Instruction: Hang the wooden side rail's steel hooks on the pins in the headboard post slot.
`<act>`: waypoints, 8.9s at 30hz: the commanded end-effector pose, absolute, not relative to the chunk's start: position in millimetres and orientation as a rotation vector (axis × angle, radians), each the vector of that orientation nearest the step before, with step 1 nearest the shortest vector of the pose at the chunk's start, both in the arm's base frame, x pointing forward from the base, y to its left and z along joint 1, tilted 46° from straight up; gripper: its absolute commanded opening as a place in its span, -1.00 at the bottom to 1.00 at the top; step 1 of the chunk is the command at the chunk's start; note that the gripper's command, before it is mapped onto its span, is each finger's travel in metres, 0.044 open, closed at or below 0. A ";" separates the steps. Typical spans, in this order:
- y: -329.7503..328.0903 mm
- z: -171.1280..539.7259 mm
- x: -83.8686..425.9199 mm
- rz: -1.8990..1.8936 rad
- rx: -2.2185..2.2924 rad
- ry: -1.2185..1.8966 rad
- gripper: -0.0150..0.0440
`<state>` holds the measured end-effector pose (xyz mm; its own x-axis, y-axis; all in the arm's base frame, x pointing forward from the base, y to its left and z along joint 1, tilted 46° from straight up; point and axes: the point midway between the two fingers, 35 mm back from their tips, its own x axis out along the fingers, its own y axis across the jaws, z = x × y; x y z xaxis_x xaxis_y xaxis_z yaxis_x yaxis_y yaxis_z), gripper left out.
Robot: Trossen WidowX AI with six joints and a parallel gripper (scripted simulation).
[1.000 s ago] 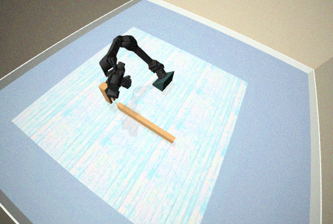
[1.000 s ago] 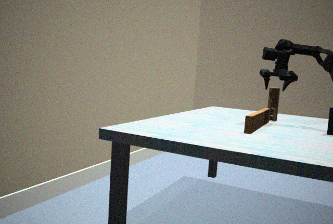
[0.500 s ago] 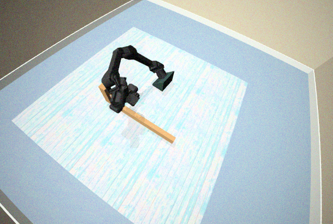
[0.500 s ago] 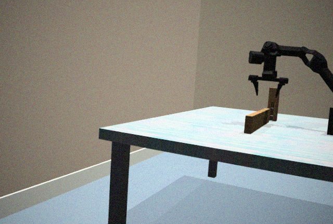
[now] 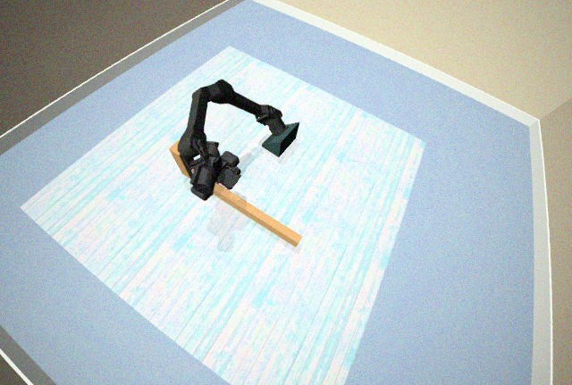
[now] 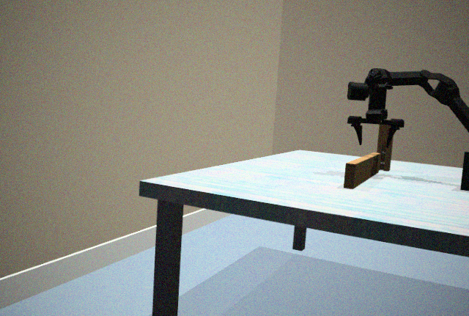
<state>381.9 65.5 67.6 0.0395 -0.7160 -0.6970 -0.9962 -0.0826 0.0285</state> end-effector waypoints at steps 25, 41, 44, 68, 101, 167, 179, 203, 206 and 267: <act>34.2 36.8 386.3 0.777 -1.860 1.715 1.00; 15.5 19.4 386.8 0.775 -1.861 1.716 1.00; 11.9 16.2 386.6 0.775 -1.861 1.716 1.00; 6.7 11.7 386.3 0.774 -1.862 1.717 -0.27; 5.9 12.0 375.7 0.775 -1.862 1.717 -0.49; 10.0 17.4 373.8 0.775 -1.861 1.717 -0.49; 11.5 18.8 373.7 0.775 -1.861 1.717 -0.49; 14.4 21.5 373.5 0.775 -1.861 1.717 -0.49; 14.7 21.9 373.5 0.775 -1.861 1.717 -0.49; 22.1 28.9 373.0 0.776 -1.861 1.717 -0.49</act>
<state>371.8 15.4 26.1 0.0367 -0.7264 -0.6863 -0.9964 -0.0790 0.0303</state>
